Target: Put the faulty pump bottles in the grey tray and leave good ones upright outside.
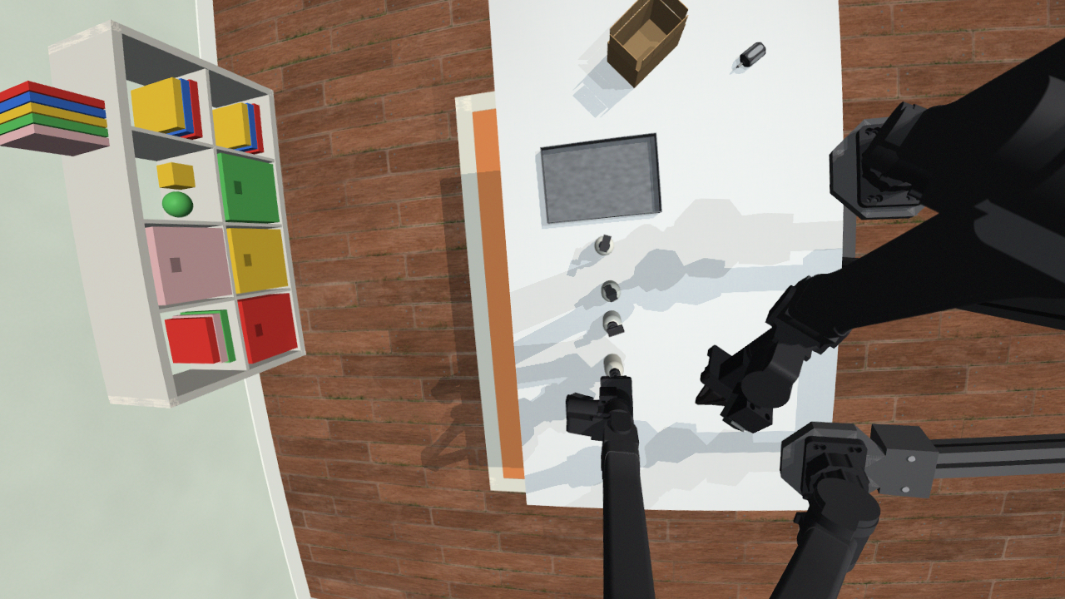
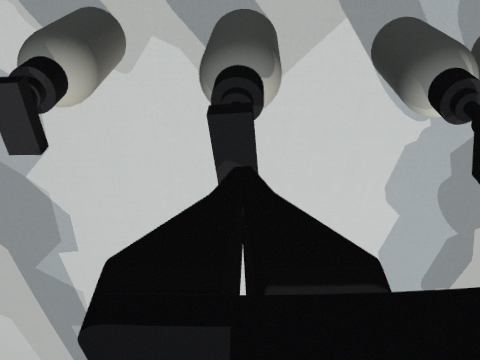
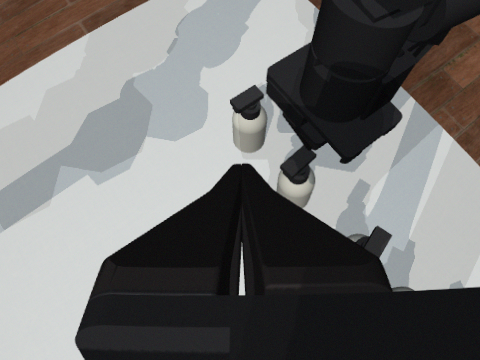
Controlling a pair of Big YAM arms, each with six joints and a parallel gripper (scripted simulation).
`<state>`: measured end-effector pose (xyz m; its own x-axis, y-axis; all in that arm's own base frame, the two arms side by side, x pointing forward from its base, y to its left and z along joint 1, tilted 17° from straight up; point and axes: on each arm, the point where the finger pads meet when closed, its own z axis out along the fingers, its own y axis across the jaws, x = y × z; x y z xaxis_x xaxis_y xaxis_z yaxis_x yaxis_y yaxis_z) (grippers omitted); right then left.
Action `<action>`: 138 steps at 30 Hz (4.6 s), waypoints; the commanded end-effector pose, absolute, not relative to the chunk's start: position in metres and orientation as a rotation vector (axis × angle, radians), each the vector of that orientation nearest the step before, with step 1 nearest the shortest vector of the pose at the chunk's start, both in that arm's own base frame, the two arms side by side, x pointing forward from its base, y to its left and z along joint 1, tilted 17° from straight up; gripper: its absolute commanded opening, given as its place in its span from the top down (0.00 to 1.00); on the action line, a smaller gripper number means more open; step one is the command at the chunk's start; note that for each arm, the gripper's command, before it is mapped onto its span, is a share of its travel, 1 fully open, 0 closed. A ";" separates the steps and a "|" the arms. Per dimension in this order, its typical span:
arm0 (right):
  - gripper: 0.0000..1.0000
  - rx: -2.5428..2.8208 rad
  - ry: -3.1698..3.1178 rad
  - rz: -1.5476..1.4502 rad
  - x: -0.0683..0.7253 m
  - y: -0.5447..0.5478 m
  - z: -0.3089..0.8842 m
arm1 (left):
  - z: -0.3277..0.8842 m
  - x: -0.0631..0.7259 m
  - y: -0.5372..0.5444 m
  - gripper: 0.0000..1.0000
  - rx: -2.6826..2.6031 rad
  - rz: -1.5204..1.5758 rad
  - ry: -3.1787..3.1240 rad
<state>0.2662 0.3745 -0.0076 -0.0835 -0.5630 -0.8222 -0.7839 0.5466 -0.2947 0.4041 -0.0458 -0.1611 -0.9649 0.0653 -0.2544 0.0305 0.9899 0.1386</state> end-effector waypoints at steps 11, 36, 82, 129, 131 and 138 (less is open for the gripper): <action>1.00 -1.083 1.727 0.290 0.275 0.383 0.012 | -0.095 0.389 -0.059 1.00 0.067 0.187 2.858; 0.49 -0.908 1.854 0.332 0.289 0.376 -0.002 | -0.085 0.387 -0.058 1.00 0.077 0.190 2.859; 0.49 1.329 2.405 0.076 0.450 0.216 -0.159 | -0.085 0.387 -0.058 1.00 0.077 0.190 2.859; 0.49 1.465 2.432 0.059 0.480 0.214 -0.210 | -0.085 0.387 -0.058 1.00 0.077 0.190 2.859; 0.49 1.462 2.434 0.058 0.481 0.213 -0.213 | -0.085 0.387 -0.058 1.00 0.077 0.190 2.859; 0.49 1.477 2.424 0.056 0.486 0.206 -0.223 | -0.085 0.387 -0.058 1.00 0.077 0.190 2.859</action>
